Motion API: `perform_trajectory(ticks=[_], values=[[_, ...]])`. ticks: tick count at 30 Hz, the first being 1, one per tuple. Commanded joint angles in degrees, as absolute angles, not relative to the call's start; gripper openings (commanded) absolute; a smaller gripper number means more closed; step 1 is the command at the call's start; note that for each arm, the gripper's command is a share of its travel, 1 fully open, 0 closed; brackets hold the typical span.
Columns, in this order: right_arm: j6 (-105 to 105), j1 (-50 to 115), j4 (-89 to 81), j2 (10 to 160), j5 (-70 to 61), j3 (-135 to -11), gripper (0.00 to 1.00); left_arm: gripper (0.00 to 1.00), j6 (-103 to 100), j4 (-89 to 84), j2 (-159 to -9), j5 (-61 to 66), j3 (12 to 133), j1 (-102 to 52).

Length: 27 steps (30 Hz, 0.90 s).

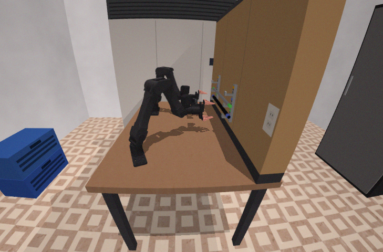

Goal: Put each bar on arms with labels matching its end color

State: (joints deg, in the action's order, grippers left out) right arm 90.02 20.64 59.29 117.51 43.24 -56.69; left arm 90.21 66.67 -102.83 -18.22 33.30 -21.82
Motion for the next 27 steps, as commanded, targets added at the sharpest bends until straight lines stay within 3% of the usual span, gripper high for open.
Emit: perform_trajectory(ticks=[1, 27], values=[[90.0, 20.29, 59.61, 117.69, 43.02, -58.09, 1.0, 1.0, 90.02, 67.93, -102.86, -17.69, 34.93, -21.14], [90.11, 20.3, 54.56, 113.8, 43.02, -59.39, 1.0, 1.0, 90.05, 60.9, -97.46, -17.71, 36.7, -21.15]])
